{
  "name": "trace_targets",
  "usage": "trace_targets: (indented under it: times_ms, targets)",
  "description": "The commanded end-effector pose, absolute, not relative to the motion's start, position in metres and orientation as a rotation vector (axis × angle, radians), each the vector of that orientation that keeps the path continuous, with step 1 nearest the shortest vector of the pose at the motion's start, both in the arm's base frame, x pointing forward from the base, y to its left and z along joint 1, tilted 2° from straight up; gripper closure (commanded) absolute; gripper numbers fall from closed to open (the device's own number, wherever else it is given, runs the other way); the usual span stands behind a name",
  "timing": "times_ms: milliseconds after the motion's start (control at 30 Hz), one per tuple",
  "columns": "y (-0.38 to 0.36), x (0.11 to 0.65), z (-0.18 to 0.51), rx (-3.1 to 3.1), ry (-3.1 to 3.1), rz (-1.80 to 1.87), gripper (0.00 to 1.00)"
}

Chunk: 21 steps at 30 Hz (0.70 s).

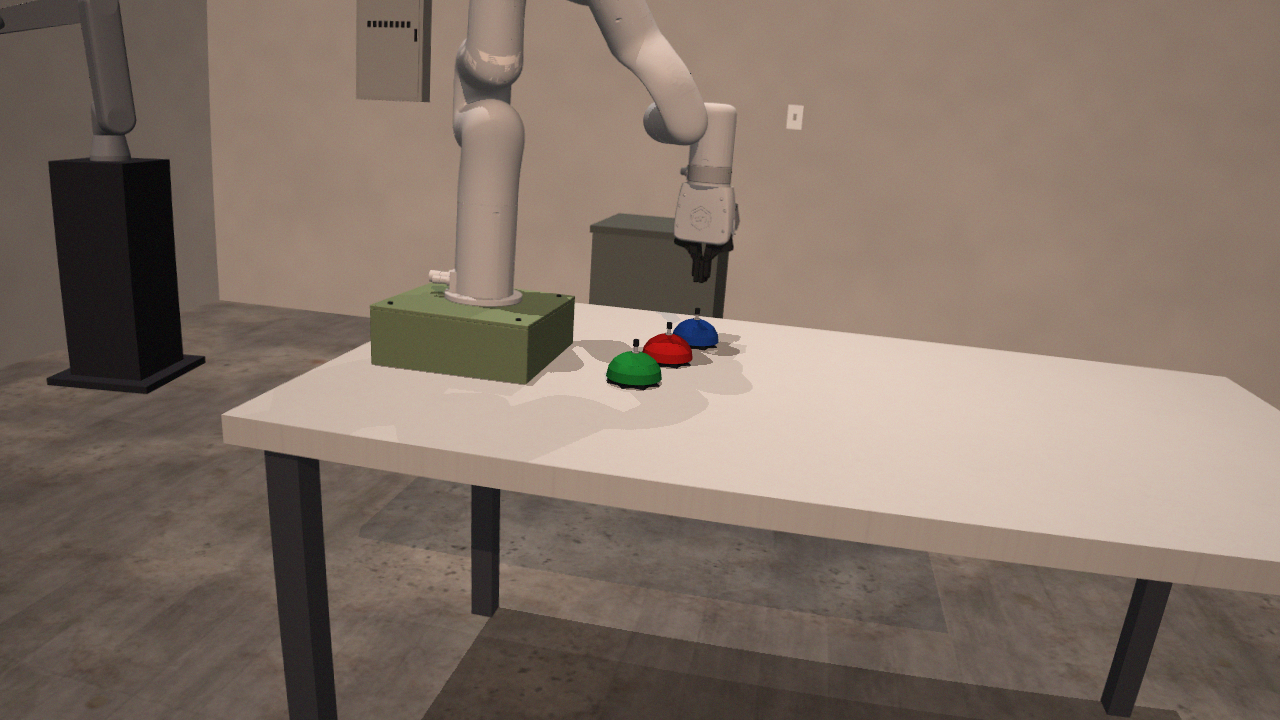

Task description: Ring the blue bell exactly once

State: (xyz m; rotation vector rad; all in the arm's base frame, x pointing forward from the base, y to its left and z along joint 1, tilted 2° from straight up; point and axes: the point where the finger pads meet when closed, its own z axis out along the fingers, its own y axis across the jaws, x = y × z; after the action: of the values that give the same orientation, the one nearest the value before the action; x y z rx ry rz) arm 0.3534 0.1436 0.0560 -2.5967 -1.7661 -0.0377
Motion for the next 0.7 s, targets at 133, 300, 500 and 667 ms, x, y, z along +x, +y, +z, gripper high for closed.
trace_targets:
  times_ms: [133, 300, 500, 667]
  targets:
    - [0.1437, 0.3540, 0.0686, -2.597, -1.766, -0.041, 1.00]
    - [0.1437, 0.3539, 0.0714, -2.597, -1.766, -0.041, 1.00]
    - [0.1437, 0.3539, 0.0715, -2.597, -1.766, -0.041, 1.00]
    - [0.1437, 0.3539, 0.0715, -2.597, -1.766, -0.041, 1.00]
